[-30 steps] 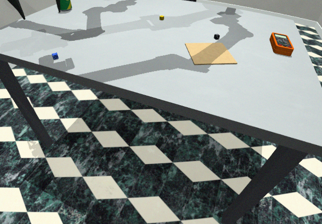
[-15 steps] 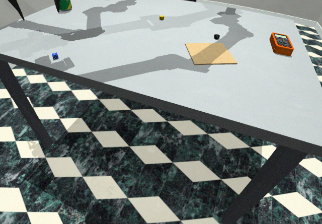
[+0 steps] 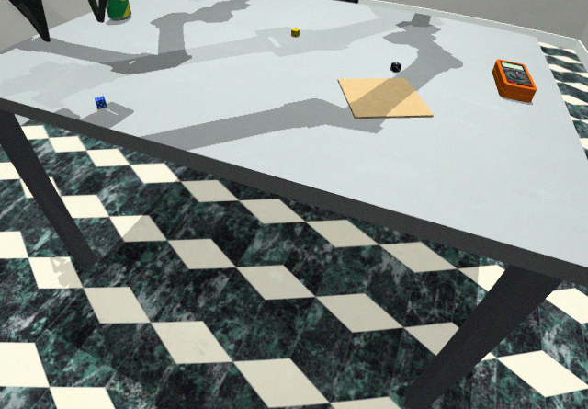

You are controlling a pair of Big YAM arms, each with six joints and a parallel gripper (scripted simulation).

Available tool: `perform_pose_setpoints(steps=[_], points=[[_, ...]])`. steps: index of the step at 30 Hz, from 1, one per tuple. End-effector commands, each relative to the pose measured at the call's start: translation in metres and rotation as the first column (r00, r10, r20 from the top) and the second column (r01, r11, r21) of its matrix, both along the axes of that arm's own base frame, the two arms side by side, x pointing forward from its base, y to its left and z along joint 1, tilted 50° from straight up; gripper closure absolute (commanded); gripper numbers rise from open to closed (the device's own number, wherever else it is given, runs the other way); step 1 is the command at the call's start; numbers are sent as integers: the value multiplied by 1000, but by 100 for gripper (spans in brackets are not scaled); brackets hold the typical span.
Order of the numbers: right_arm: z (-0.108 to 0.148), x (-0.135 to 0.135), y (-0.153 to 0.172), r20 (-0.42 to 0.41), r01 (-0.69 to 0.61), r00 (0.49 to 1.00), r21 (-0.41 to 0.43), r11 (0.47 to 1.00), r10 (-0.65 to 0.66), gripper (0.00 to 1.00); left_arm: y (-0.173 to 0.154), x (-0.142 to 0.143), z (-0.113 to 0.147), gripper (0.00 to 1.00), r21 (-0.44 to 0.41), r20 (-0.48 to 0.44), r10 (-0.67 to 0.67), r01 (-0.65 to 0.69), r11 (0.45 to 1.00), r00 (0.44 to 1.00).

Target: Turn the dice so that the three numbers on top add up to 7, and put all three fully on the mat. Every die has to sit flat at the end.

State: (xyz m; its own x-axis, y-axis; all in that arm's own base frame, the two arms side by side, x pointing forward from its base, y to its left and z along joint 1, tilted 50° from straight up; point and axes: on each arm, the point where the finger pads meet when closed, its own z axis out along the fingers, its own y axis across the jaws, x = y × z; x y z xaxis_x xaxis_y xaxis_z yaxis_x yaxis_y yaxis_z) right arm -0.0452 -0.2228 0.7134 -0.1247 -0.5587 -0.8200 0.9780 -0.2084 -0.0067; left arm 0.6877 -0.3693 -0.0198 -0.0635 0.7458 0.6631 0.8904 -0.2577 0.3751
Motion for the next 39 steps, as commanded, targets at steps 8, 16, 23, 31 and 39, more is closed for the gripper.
perform_pose_setpoints(steps=[8,16,23,31,39], points=[[32,1,27,-6,8,1000,-63,998,-9,0,20,14,-5,0,-181,196,267,-233,955,943],[32,1,27,-6,8,1000,-63,998,-9,0,24,15,-12,0,-320,294,437,-343,883,850],[32,1,27,-6,8,1000,-63,998,-9,0,24,19,-9,0,-409,338,528,-384,828,779],[32,1,27,-6,8,1000,-63,998,-9,0,29,18,-20,0,-563,383,695,-443,698,608],[32,1,27,-6,8,1000,-63,998,-9,0,32,20,-22,0,-678,387,802,-449,582,455]])
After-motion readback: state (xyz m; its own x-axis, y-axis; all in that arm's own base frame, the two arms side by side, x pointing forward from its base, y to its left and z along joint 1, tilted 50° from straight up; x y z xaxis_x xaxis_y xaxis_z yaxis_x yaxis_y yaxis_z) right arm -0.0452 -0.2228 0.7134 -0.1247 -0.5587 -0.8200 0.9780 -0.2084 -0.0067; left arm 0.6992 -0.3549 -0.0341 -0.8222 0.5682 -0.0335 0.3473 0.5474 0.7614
